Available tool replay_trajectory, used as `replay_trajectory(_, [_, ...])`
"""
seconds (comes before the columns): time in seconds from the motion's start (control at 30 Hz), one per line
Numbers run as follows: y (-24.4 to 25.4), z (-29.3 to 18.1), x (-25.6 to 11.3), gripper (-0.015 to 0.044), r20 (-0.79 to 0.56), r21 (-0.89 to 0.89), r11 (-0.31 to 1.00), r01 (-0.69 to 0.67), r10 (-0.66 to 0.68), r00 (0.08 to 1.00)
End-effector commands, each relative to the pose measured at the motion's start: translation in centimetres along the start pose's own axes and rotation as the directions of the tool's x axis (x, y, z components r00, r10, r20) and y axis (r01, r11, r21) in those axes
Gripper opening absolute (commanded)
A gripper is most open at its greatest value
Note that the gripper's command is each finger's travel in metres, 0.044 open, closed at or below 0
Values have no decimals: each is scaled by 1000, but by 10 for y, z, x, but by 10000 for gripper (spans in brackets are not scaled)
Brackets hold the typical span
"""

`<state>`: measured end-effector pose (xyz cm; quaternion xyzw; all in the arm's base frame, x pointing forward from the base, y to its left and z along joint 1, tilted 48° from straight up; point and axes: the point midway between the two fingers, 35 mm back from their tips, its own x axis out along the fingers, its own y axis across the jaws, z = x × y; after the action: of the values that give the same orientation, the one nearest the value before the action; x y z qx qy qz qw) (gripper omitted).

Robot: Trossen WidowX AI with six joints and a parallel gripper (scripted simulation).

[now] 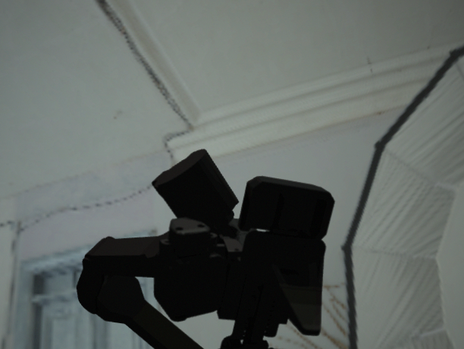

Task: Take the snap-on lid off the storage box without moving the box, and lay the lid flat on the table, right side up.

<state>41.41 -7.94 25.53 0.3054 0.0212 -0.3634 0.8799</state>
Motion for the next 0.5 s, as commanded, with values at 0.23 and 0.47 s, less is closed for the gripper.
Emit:
replay_trajectory(0.23, [-10, -143, -63, 235, -117, 91, 992, 88, -77, 990])
replay_trajectory(0.47, [-32, -207, -123, 235, -93, 124, 991, 52, -41, 995])
